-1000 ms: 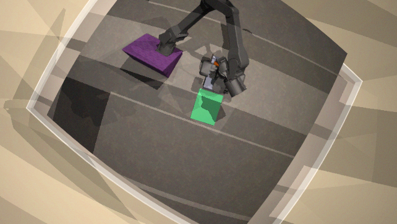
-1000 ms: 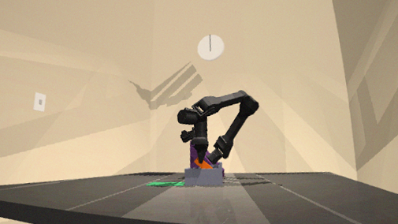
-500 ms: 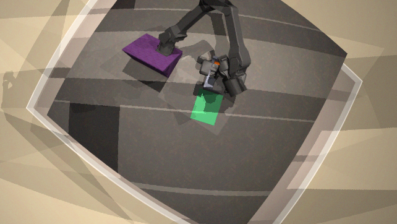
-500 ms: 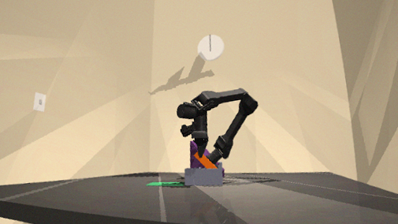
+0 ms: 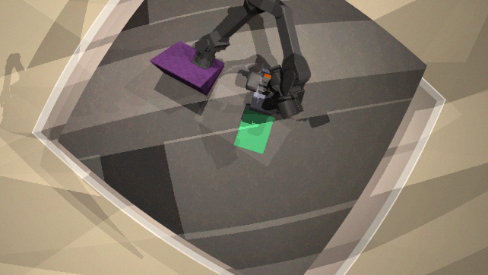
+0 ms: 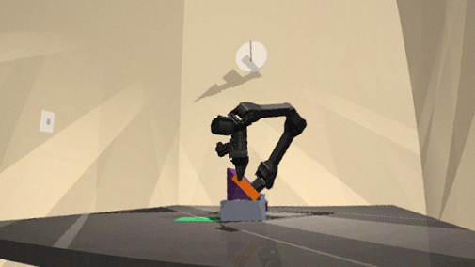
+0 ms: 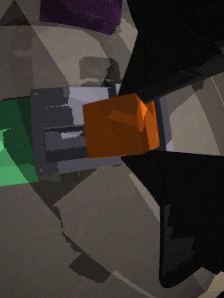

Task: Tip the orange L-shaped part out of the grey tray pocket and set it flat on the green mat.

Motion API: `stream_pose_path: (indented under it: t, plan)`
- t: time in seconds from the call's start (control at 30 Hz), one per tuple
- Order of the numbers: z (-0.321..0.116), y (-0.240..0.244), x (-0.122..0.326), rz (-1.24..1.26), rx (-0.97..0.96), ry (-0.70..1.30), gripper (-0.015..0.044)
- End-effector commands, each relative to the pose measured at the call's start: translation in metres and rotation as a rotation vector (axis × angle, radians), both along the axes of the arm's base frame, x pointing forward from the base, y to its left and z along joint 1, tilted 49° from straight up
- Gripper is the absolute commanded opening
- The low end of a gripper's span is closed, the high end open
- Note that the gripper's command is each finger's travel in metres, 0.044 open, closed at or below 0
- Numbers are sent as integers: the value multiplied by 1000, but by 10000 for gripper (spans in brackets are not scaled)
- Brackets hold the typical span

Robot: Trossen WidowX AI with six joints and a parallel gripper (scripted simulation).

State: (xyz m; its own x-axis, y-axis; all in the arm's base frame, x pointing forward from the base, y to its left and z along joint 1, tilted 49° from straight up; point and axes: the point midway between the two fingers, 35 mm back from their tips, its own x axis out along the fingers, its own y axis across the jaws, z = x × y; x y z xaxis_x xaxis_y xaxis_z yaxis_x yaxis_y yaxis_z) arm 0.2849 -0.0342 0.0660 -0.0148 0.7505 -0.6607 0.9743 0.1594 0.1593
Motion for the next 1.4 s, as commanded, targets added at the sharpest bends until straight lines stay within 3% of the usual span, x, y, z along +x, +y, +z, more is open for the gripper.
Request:
stream_pose_path:
  t: [0.0, 0.67, 1.37]
  plan:
    - [4, -5, 1, 5, -3, -6, 0]
    - [17, -21, 1, 5, -3, -5, 0]
    - [-52, -78, 14, 5, -7, -7, 0]
